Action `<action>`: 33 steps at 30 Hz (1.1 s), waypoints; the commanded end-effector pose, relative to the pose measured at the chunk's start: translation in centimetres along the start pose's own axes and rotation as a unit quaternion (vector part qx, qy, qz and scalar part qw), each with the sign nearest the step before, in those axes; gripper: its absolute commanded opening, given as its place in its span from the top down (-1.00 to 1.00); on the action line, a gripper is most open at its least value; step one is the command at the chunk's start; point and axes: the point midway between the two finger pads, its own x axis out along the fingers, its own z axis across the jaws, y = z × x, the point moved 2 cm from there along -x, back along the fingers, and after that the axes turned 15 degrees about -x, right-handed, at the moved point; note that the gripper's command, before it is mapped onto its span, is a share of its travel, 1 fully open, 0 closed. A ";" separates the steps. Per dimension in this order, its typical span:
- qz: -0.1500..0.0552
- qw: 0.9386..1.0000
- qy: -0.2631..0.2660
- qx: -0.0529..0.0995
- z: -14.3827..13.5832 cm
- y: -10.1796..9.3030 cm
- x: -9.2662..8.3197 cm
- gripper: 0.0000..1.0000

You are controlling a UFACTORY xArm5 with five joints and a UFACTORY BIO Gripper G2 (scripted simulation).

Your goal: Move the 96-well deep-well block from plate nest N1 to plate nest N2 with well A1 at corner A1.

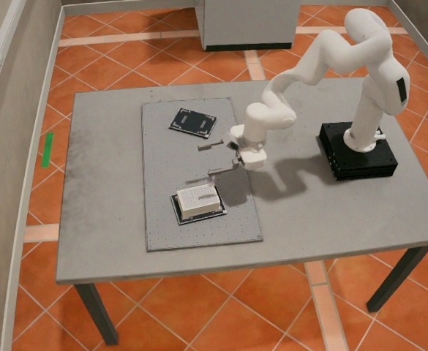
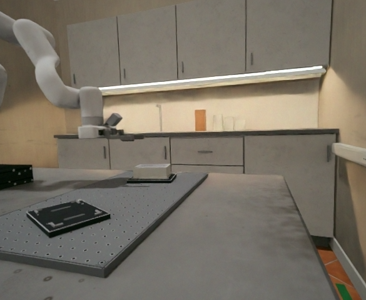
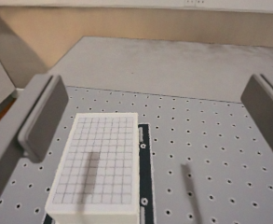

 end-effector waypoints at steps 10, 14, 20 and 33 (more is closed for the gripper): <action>-0.002 1.000 0.001 -0.004 4.9 2.8 3.2 0.25; -0.002 1.000 0.001 -0.004 5.6 3.3 3.7 0.25; -0.002 1.000 0.001 -0.004 6.4 3.7 4.1 0.25; -0.002 1.000 0.001 -0.004 6.4 3.7 4.1 0.25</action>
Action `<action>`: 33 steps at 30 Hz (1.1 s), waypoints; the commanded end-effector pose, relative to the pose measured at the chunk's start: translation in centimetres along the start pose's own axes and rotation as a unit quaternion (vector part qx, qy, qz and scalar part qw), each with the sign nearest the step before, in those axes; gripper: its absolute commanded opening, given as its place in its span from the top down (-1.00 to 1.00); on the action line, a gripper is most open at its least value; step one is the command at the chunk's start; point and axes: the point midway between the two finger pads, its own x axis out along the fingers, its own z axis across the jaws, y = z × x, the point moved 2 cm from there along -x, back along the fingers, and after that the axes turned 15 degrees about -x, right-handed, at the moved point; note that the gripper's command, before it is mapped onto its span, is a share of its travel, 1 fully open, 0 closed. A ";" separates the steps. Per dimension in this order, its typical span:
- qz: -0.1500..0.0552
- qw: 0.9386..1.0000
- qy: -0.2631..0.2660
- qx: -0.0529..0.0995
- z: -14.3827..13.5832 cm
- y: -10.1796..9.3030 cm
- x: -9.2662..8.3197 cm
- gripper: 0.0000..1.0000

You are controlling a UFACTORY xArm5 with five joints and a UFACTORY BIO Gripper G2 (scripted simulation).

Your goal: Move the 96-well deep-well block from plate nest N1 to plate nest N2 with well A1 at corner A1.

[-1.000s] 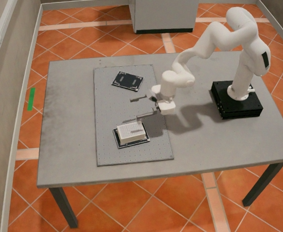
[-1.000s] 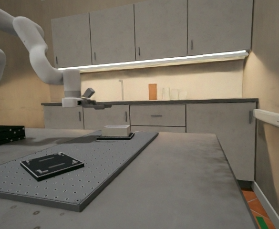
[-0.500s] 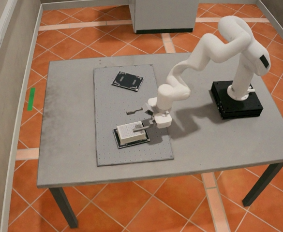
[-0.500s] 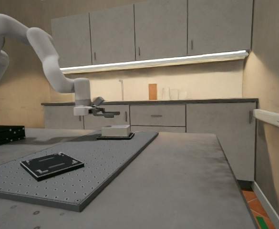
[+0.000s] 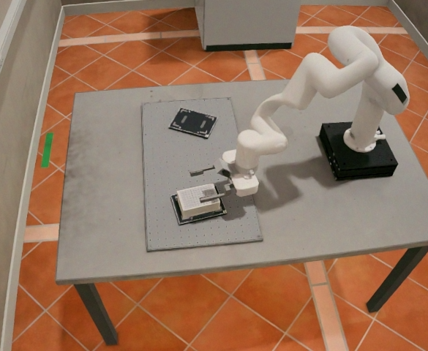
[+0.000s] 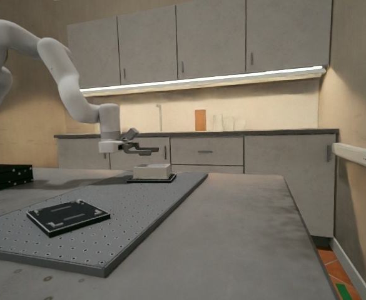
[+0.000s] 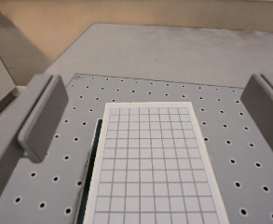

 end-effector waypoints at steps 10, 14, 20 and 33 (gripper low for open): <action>-0.003 1.000 0.001 -0.004 0.4 1.4 0.1 0.25; -0.003 1.000 0.001 -0.004 0.5 1.9 0.1 0.25; -0.003 1.000 0.001 -0.004 0.7 2.7 0.1 0.25; -0.003 1.000 0.001 -0.004 1.2 4.5 0.1 0.25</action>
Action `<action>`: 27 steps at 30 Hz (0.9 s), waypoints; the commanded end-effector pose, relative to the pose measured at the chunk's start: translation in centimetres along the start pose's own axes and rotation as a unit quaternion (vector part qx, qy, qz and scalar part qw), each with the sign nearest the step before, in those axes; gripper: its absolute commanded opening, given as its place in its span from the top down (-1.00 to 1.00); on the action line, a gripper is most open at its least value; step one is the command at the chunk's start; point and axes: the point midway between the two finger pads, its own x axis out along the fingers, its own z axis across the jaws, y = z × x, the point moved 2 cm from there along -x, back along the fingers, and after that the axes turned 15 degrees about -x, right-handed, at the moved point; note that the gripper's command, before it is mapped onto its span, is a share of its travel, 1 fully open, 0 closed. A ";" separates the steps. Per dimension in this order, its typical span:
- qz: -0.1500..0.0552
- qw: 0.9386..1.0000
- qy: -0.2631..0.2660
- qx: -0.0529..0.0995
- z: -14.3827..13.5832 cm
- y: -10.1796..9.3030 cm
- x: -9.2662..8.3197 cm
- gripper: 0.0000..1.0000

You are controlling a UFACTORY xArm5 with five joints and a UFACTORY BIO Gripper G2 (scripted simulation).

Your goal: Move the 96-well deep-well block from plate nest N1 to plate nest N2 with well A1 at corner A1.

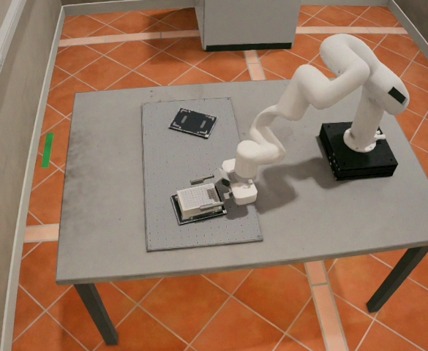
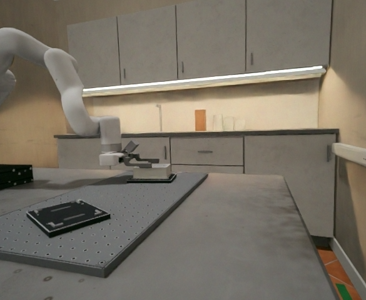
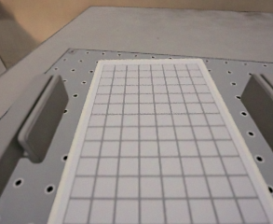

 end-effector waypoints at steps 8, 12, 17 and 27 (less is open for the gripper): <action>-0.003 1.000 0.001 -0.004 0.3 1.2 0.2 0.25; -0.003 1.000 0.001 -0.004 0.3 1.2 0.2 0.25; -0.003 1.000 0.001 -0.004 0.3 1.2 0.2 0.25; -0.003 1.000 0.001 -0.004 0.4 1.6 0.2 0.25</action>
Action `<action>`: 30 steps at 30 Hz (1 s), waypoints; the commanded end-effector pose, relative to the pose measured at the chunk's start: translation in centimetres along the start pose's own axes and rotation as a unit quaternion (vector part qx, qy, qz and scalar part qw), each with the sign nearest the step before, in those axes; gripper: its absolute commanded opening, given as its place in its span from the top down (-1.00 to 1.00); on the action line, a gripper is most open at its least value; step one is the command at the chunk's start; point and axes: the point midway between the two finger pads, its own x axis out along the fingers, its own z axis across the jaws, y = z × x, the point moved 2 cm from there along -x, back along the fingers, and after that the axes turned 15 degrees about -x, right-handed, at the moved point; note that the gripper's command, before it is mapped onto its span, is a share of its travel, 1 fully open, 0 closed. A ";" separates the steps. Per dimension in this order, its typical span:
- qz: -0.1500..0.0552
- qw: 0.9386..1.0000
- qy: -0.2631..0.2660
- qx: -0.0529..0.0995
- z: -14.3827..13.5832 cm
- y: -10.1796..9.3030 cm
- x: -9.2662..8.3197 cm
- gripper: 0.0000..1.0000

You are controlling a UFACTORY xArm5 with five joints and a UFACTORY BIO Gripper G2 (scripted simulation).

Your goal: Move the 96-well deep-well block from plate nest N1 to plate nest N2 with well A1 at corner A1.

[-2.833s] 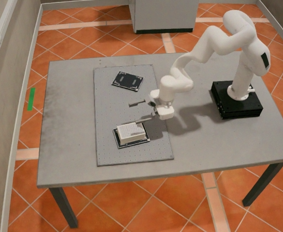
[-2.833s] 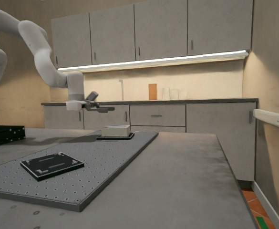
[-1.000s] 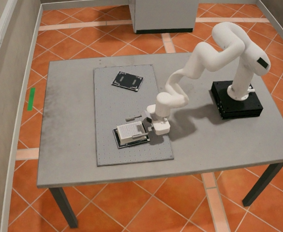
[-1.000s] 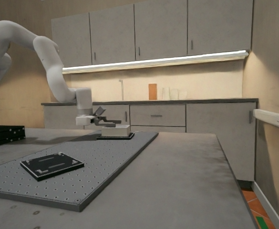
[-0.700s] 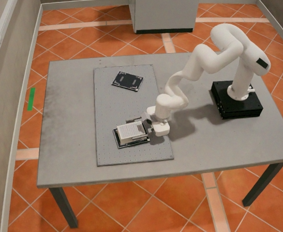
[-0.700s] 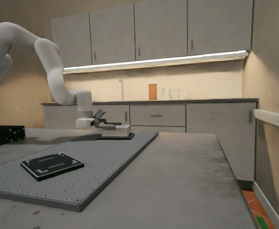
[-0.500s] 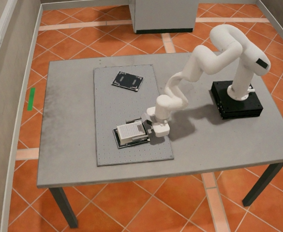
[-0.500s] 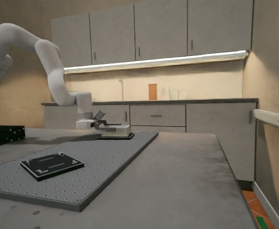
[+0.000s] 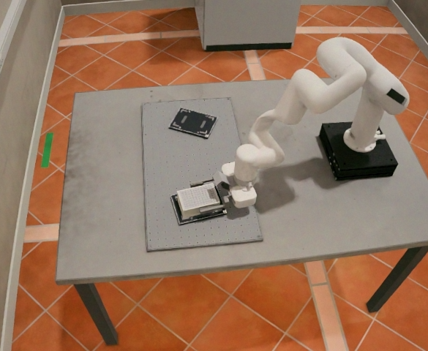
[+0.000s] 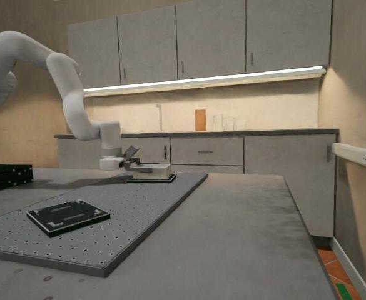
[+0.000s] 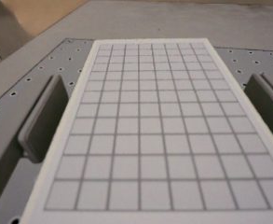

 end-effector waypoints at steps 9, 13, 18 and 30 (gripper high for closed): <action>-0.003 1.000 0.001 -0.004 0.1 0.4 0.1 0.25; -0.003 1.000 0.001 -0.004 0.2 0.7 0.1 0.25; -0.003 1.000 0.001 -0.004 0.3 1.0 0.1 0.25; -0.003 1.000 0.001 -0.004 0.4 1.5 0.1 0.25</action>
